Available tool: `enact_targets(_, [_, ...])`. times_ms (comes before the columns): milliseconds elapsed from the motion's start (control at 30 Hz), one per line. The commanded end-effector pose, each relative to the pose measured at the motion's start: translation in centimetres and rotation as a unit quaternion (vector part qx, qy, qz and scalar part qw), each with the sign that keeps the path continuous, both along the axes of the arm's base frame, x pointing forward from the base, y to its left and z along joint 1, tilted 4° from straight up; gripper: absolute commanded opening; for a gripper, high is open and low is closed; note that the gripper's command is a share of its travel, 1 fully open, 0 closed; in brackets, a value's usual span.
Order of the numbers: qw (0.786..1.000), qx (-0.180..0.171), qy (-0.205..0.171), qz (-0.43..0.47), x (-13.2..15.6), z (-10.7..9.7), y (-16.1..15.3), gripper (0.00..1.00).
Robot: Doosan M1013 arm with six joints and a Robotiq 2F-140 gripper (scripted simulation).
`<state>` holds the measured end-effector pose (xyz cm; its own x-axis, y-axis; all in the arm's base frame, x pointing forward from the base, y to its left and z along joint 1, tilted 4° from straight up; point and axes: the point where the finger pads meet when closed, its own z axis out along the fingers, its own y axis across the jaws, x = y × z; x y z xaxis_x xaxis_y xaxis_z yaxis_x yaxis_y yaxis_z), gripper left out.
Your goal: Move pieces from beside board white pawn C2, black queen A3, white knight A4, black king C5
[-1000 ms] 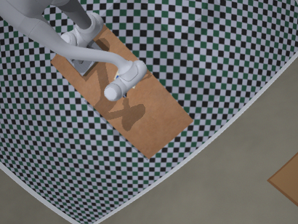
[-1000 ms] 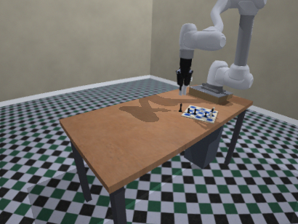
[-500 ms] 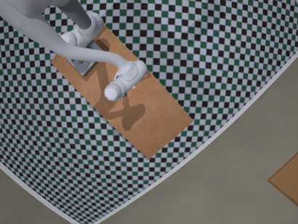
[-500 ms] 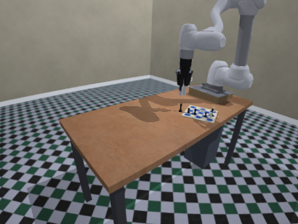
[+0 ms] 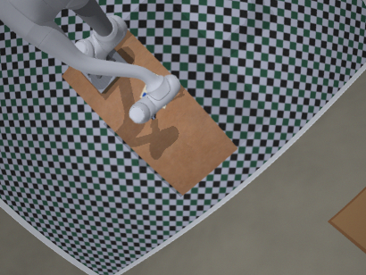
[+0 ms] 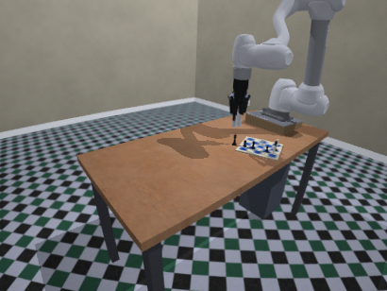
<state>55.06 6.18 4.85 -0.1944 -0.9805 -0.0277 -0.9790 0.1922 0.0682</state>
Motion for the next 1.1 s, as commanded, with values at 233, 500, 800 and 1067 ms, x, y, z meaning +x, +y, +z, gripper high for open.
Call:
enact_targets(233, [1.000,0.000,0.000,0.000,-0.1,-1.1,0.0,0.25])
enact_targets(500, [1.000,0.000,0.000,0.000,-0.1,-2.3,0.1,0.25])
enact_targets(800, [1.000,0.000,0.000,0.000,-0.2,-3.0,0.1,0.25])
enact_targets(1067, [1.000,0.000,0.000,0.000,-0.2,-3.4,0.1,0.25])
